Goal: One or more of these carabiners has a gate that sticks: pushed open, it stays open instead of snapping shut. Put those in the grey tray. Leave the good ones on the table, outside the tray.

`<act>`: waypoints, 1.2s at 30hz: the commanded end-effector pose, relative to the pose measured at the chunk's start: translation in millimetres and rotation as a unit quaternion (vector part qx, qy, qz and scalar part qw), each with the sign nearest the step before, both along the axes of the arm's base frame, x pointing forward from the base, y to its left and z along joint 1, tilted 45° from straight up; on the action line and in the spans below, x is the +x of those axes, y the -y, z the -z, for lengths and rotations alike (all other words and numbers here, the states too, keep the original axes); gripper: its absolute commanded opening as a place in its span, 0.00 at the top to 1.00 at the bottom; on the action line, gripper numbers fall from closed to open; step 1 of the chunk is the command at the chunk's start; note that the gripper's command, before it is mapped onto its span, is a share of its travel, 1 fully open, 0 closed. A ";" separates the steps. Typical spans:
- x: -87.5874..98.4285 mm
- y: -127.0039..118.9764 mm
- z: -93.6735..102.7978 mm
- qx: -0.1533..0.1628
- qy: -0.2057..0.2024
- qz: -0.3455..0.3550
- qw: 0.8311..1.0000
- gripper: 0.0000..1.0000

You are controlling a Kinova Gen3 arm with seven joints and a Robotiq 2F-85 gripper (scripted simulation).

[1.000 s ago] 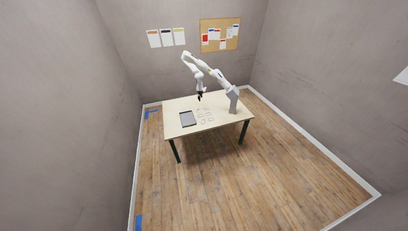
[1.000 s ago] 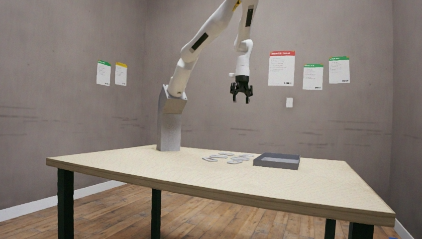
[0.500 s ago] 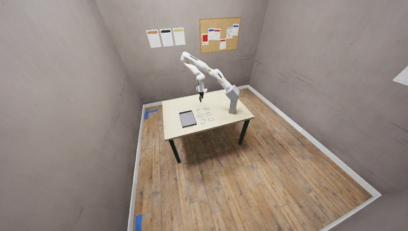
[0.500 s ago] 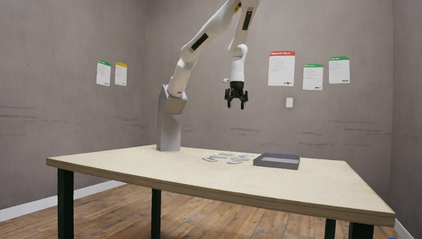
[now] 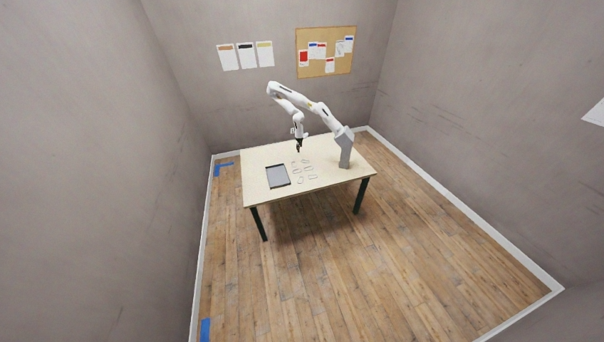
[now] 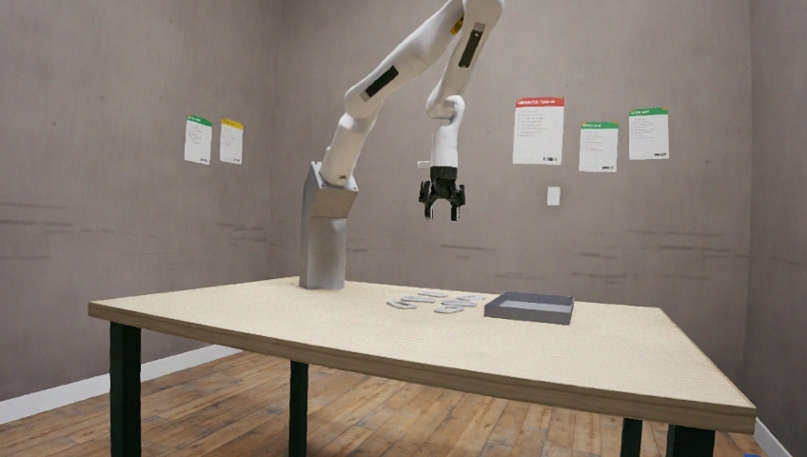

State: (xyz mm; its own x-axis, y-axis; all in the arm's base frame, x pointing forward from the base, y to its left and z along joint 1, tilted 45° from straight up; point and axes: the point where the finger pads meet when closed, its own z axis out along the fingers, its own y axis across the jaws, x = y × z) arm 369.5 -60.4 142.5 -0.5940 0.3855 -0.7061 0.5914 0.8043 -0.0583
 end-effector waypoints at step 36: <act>-10.9 105.7 69.0 -0.004 -0.014 0.010 1.000 0.00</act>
